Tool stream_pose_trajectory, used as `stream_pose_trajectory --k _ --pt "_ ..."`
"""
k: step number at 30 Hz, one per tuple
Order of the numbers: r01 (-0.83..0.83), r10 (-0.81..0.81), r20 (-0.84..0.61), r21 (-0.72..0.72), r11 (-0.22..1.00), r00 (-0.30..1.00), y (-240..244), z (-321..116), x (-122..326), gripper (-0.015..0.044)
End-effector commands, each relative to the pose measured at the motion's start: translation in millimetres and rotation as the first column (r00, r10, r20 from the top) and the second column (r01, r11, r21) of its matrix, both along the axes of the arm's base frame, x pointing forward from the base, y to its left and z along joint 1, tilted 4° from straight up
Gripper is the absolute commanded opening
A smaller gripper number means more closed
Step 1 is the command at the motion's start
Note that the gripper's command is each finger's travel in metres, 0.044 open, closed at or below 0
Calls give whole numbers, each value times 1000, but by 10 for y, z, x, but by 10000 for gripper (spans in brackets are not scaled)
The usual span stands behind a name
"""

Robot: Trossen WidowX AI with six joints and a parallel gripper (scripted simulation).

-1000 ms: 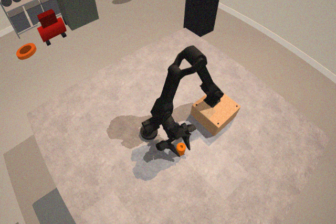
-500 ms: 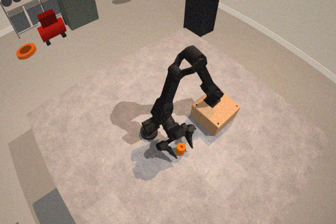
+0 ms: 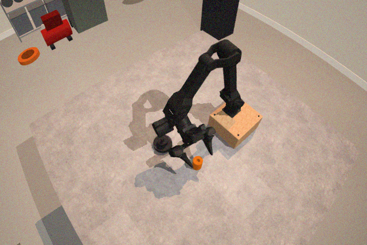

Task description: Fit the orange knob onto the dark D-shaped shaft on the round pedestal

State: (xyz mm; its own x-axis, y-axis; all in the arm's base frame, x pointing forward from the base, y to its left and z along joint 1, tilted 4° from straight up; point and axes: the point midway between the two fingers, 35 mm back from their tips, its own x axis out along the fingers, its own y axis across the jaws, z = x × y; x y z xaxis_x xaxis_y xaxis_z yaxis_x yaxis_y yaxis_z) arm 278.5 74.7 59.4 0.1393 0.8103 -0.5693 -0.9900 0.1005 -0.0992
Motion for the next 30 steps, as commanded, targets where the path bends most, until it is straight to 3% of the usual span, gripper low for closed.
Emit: stream_pose_trajectory --k 1,3,7,13,15,26,28,30 --pt "2 -2 -20 3 1000 1000 11 67 -43 440" --pt "-11 8 -50 -53 999 999 36 42 -54 440" --pt "-64 -2 -166 -389 919 986 102 -17 -103 440" --pt "0 -118 -87 -805 594 989 38 245 -69 440" --pt "22 -128 -58 -836 549 990 29 303 -58 440" --pt "22 -128 -58 -836 549 990 29 303 -58 440" --pt "58 -190 -57 -833 550 980 29 302 -58 440" --pt "161 -357 -53 -825 542 933 29 301 -58 440"
